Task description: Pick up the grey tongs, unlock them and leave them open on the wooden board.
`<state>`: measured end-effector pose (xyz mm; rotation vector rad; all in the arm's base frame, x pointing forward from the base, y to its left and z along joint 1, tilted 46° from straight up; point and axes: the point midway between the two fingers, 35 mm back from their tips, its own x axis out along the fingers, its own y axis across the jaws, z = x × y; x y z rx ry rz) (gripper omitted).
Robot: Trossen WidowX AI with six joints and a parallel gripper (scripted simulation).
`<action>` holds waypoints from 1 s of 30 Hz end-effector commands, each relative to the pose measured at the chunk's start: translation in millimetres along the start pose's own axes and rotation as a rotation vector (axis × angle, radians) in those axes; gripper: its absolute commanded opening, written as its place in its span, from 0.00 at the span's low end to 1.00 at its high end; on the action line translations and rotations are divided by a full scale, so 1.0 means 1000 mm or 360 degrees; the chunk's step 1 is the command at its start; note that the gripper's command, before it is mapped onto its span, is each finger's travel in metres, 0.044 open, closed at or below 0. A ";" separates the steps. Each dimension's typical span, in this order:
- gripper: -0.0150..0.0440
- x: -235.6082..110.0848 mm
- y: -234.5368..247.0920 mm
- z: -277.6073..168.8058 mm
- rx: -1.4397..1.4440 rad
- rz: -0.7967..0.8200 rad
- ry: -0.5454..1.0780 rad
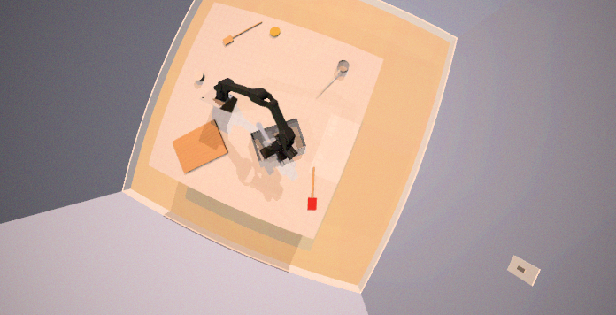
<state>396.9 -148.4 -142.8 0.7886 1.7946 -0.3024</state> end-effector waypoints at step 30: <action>0.00 -0.062 -0.040 0.000 0.0091 0.0167 0.0023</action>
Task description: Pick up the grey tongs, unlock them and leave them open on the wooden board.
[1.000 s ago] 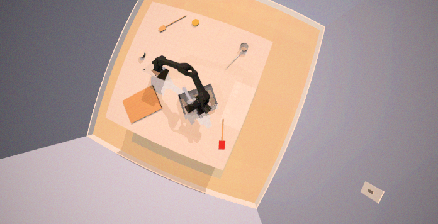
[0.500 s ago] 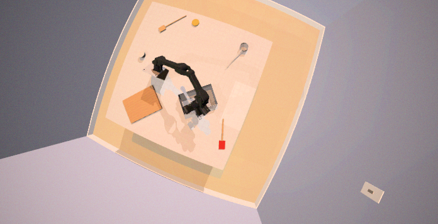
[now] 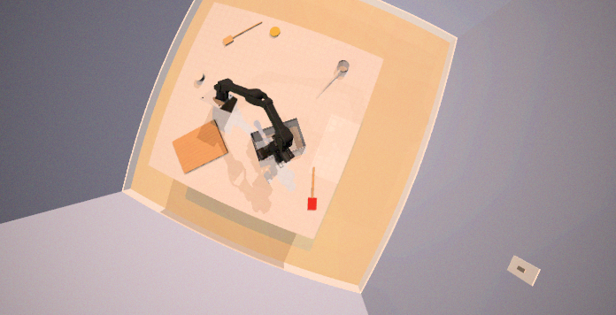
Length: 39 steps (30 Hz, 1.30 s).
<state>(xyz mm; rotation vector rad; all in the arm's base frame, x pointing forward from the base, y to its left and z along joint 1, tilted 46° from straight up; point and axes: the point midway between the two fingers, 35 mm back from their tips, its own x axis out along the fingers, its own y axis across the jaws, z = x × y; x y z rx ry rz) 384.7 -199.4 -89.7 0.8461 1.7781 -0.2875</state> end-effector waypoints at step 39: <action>0.00 0.021 -0.114 0.000 0.0770 0.0702 0.0117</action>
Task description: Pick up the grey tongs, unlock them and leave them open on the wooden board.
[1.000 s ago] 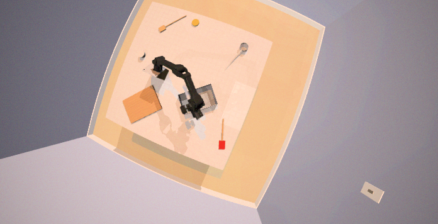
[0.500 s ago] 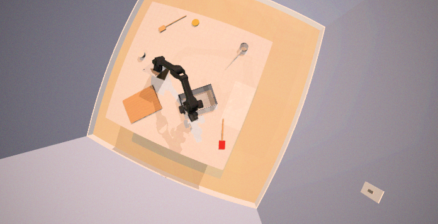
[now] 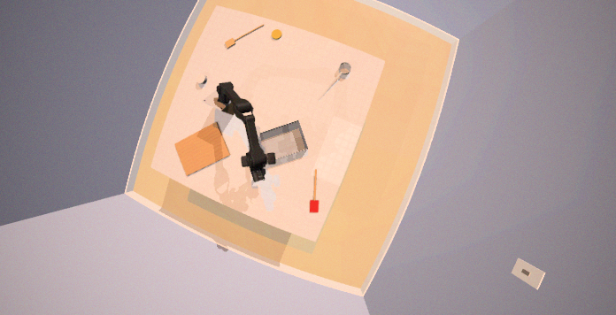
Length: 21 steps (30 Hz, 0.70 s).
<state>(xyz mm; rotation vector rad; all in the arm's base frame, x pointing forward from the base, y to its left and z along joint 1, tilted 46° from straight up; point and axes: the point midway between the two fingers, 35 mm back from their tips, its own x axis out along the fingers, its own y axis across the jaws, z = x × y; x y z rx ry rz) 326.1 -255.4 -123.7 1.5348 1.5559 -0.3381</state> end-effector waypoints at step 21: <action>0.00 -0.035 -0.193 0.027 0.0732 -0.0012 -0.0023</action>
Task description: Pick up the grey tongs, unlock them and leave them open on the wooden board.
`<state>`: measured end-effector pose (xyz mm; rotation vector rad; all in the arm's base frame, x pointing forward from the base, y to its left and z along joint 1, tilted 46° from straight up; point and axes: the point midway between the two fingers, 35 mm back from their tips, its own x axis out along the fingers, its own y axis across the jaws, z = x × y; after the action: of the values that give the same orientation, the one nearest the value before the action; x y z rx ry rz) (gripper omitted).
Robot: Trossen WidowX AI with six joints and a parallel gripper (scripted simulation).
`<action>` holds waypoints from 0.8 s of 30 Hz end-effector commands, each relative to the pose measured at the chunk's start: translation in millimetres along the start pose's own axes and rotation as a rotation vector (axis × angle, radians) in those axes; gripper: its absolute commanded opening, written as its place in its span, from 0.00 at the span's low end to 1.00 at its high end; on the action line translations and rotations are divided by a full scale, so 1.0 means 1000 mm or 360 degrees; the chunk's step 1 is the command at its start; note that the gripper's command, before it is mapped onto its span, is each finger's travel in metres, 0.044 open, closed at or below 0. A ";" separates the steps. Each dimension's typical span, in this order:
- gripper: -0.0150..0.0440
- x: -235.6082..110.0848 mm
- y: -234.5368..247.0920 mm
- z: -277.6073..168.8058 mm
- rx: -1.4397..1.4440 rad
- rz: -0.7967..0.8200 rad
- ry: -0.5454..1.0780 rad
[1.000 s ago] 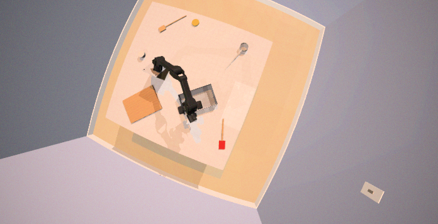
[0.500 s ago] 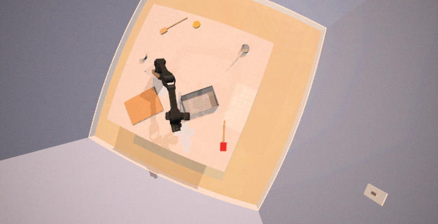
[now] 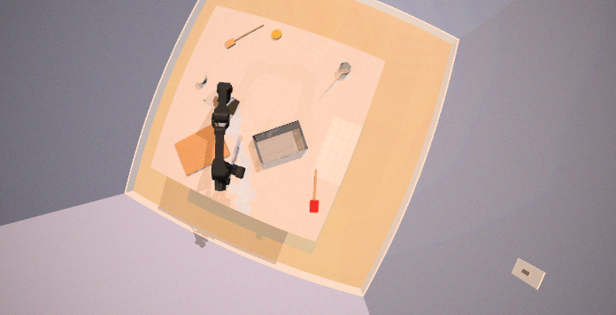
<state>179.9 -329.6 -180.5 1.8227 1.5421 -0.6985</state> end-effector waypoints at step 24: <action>0.00 -0.019 -0.153 0.023 0.0657 -0.0022 -0.0015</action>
<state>51.7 -344.1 -200.8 2.0560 1.4990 -1.0185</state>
